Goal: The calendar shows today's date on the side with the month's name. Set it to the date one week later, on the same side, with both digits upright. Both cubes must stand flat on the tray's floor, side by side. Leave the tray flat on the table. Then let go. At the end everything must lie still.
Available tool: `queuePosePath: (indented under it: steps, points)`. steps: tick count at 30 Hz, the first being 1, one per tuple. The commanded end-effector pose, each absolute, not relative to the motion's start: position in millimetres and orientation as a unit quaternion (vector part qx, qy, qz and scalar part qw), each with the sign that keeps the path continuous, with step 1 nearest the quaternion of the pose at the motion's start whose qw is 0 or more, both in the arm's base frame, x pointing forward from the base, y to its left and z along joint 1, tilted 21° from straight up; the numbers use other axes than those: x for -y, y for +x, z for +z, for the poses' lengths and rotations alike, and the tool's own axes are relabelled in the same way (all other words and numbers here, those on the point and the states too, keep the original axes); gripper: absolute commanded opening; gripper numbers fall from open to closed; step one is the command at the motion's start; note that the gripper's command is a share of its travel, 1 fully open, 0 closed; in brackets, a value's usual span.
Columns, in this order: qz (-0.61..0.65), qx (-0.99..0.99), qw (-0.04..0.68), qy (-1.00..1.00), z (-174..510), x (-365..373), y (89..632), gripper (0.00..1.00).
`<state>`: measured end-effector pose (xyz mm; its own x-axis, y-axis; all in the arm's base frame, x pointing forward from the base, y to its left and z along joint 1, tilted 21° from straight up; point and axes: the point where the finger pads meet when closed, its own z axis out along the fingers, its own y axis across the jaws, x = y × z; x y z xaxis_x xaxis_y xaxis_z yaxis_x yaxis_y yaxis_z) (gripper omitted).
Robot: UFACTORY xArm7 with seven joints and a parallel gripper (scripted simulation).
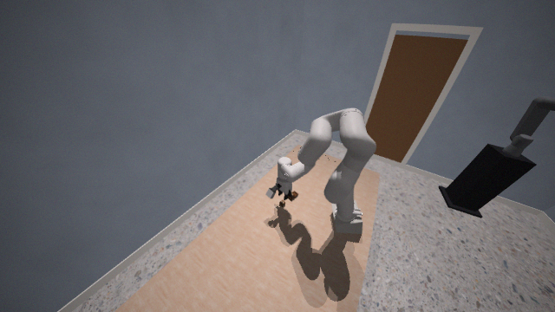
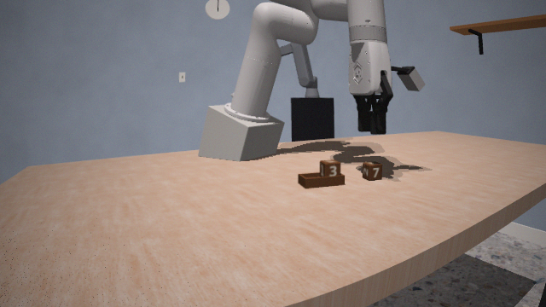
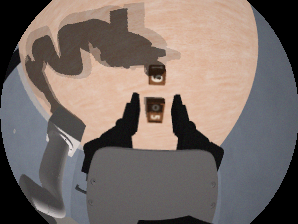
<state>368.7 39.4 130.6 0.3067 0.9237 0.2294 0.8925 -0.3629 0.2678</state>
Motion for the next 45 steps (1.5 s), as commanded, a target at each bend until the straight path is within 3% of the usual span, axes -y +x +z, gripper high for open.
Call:
queuePosePath:
  steps: [1,45]
  points:
    - [0.175,-0.562,0.046,0.807,131.8,-39.3,369.6,0.47]
    - [0.174,-0.562,0.046,0.807,98.5,-44.8,382.0,0.47]
